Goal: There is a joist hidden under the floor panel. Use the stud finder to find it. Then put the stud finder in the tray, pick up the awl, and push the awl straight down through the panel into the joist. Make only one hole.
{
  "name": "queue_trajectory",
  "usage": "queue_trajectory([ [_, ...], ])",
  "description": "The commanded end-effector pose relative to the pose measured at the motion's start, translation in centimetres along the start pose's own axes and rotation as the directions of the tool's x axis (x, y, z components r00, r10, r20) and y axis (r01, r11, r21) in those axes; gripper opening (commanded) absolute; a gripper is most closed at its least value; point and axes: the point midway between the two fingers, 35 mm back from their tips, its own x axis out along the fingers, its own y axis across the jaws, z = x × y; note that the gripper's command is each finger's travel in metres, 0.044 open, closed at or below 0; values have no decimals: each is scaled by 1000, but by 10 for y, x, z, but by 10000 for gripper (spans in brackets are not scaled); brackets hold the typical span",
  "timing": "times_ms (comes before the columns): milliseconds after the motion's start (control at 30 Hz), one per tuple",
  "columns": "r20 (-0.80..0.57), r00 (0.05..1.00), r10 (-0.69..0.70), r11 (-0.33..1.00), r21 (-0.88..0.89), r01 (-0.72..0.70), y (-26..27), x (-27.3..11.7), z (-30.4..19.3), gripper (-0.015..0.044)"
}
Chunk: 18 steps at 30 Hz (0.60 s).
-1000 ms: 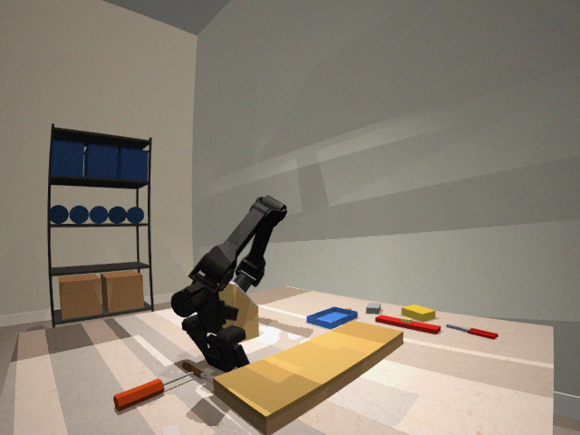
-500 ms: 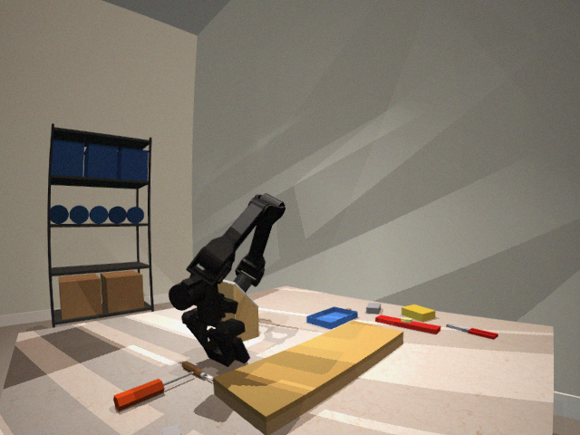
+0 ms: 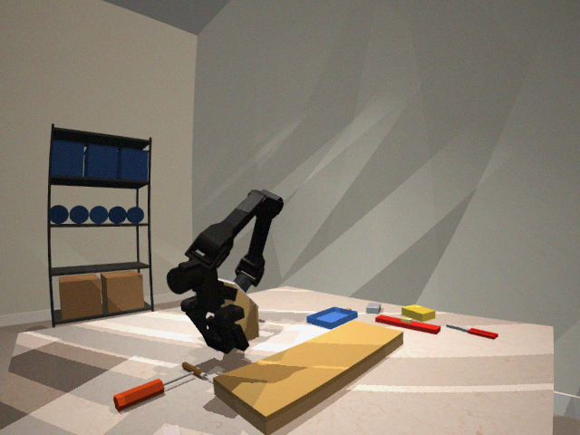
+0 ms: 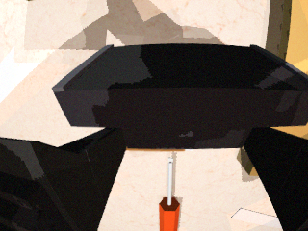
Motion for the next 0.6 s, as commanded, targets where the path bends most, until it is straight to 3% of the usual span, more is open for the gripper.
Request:
queue_trajectory([
  [0, -10, 1000, -1, 1000, -7, 1, -1, -7, 0, 0],
  [567, -70, 998, 3, 1000, -4, -3, 0, -4, 1, 0],
])
